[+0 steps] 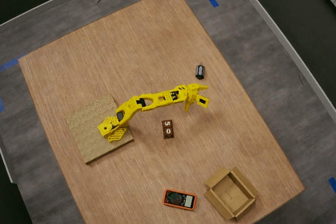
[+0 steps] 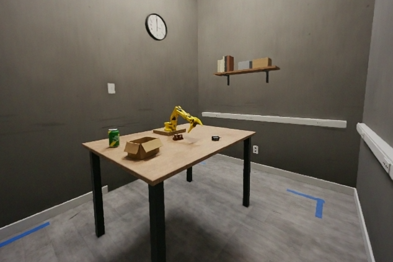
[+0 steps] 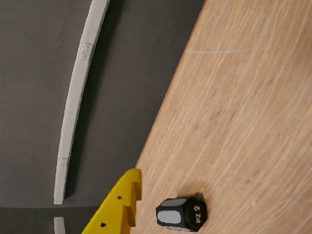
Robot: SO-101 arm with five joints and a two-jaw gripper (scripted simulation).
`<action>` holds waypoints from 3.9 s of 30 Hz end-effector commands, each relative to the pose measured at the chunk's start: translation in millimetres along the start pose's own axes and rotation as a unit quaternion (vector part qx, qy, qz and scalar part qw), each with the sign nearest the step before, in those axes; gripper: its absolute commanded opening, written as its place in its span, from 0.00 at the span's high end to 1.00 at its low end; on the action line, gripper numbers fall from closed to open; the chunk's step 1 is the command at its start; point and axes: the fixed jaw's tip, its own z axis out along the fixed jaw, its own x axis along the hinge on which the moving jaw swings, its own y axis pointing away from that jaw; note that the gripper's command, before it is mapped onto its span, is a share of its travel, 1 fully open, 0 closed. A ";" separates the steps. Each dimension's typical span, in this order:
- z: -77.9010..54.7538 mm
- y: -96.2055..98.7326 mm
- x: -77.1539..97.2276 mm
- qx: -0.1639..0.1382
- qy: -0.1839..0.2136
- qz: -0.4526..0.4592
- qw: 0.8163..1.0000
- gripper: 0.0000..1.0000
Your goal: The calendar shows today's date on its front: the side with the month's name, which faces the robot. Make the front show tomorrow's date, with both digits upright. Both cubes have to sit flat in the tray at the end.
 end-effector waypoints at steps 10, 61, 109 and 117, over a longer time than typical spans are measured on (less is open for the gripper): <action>-1.0 2.1 -0.9 -0.003 -0.001 0.000 1.000 0.00; -8.4 -6.0 -5.2 0.026 0.004 -0.132 0.991 0.04; -57.3 -54.0 -19.4 0.105 0.123 -0.672 0.722 0.25; -73.2 -67.4 -21.9 0.100 0.169 -0.771 0.606 0.30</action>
